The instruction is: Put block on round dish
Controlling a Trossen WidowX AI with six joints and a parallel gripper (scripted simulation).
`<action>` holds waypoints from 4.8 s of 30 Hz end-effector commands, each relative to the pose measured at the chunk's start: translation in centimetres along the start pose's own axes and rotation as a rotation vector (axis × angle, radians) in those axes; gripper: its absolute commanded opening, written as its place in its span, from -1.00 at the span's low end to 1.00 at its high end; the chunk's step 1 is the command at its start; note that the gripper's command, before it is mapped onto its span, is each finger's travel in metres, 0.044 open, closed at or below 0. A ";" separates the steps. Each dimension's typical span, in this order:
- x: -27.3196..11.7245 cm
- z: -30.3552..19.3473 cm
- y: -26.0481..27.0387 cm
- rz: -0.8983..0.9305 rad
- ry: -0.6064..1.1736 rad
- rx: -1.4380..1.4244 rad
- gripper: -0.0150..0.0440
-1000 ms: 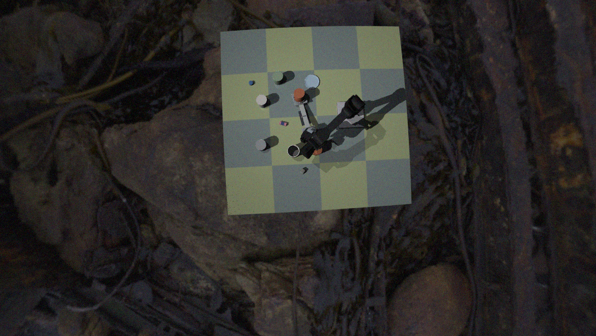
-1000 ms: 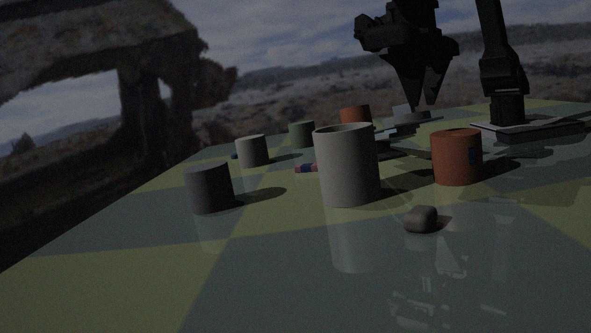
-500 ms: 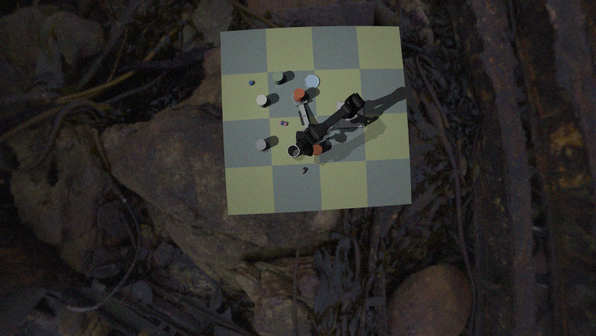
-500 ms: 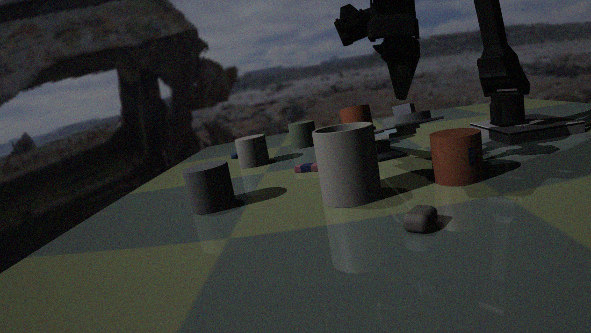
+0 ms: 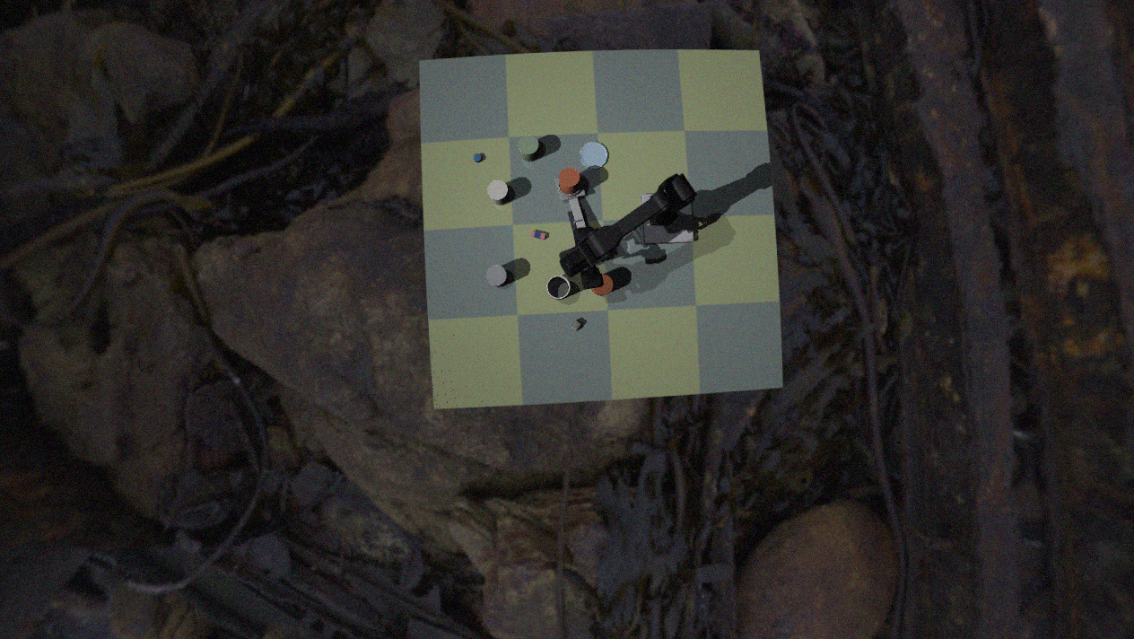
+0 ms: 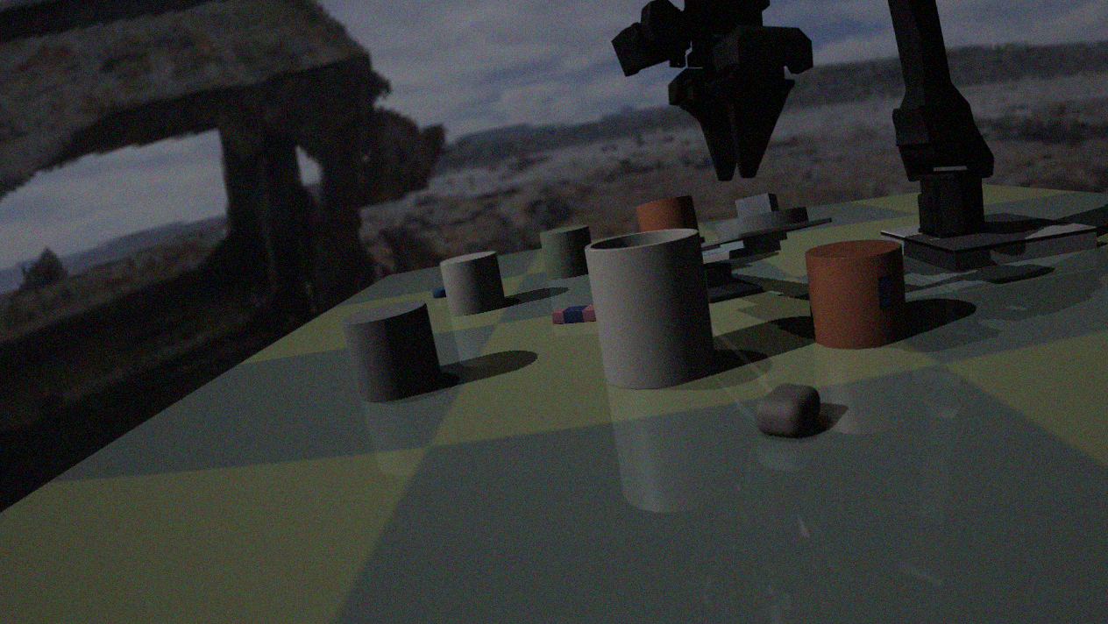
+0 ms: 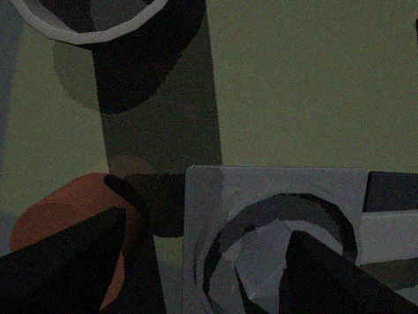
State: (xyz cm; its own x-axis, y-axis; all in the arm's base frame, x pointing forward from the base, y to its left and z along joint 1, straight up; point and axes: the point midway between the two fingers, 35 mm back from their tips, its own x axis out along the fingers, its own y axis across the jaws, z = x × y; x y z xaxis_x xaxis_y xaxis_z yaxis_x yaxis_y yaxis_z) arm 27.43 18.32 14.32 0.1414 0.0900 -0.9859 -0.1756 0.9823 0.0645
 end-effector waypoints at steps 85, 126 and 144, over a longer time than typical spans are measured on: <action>0.8 -2.3 -3.6 0.011 0.142 -0.965 -0.49; -3.0 1.2 -16.6 -0.014 0.122 -0.963 -0.49; -1.4 -1.5 -28.8 -0.048 0.112 -0.933 -0.49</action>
State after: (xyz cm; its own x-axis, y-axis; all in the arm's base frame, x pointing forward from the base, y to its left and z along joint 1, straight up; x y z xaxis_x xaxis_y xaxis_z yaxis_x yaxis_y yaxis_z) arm 31.27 -8.11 14.21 0.0806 -0.0105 -0.9967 -0.8886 0.4523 -0.0766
